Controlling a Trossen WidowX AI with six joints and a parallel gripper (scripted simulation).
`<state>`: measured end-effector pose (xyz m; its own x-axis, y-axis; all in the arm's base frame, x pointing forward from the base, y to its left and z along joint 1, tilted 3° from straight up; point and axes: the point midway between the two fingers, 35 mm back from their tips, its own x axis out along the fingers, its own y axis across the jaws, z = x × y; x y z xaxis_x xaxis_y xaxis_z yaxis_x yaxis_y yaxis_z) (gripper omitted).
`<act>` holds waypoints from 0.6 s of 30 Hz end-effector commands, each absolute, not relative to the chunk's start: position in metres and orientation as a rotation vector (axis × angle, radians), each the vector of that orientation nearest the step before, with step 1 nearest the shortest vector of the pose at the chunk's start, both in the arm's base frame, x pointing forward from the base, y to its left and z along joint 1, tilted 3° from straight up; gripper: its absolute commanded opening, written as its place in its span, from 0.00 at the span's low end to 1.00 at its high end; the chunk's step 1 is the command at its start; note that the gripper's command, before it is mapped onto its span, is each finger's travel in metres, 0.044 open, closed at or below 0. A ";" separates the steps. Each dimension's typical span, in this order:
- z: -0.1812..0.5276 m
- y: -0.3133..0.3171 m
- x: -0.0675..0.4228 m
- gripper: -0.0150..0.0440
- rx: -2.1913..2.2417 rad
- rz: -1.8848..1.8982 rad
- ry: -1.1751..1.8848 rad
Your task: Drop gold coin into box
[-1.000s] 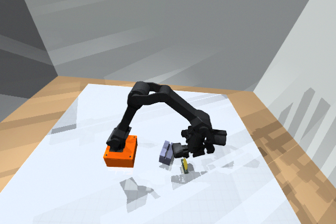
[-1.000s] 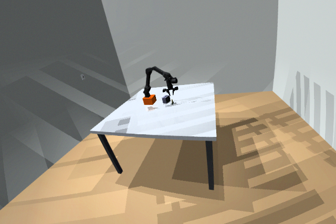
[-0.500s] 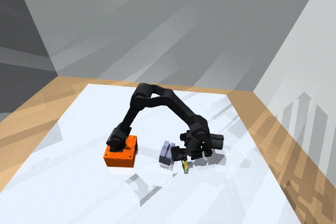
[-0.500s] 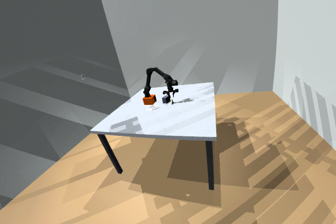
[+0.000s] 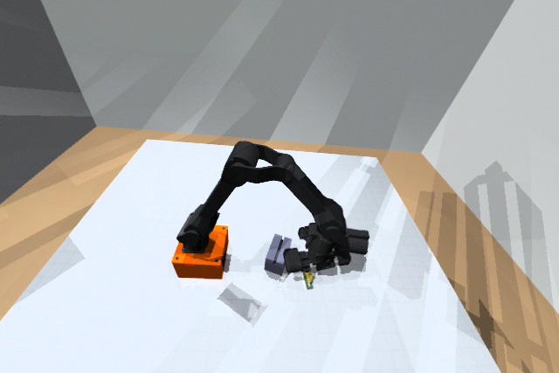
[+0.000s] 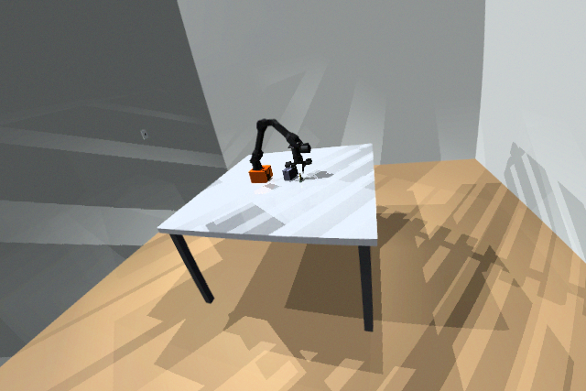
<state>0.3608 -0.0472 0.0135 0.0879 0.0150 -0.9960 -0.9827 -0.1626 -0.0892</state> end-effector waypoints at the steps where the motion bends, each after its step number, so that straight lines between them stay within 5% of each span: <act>1: 0.005 -0.047 0.358 0.53 -1.362 1.275 1.062; 18: -0.022 -0.047 0.358 0.53 -1.362 1.276 1.062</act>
